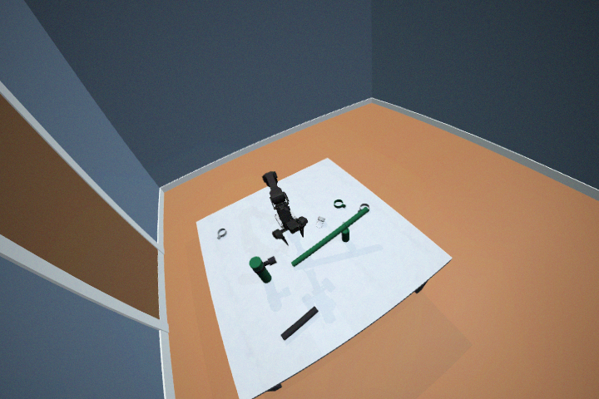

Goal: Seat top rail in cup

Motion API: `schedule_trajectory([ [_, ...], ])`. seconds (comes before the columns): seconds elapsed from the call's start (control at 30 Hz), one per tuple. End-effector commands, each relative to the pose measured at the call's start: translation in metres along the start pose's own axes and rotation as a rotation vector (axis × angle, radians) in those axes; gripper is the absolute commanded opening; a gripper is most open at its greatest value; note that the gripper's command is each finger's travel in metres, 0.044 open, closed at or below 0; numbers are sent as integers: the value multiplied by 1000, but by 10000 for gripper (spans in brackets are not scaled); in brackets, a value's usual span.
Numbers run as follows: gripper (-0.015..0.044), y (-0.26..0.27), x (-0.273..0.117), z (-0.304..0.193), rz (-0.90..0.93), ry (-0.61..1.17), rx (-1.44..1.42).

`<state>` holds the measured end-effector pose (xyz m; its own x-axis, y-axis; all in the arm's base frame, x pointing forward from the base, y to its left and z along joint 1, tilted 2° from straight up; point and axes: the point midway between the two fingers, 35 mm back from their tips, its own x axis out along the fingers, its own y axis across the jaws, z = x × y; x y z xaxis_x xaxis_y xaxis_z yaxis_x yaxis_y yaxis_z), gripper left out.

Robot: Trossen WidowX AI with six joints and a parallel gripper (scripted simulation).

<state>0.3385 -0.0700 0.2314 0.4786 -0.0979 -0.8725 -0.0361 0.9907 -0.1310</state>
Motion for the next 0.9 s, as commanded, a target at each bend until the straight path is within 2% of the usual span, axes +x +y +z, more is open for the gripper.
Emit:
schedule_trajectory([
  [0.0,440,12,-27,9,-20,-39,242],
  [0.27,440,12,-27,9,-20,-39,242],
  [0.37,440,16,-19,9,-11,-6,140],
  [0.6,440,42,23,4,105,175,-514],
  [0.87,440,76,71,-9,383,308,-1305],
])
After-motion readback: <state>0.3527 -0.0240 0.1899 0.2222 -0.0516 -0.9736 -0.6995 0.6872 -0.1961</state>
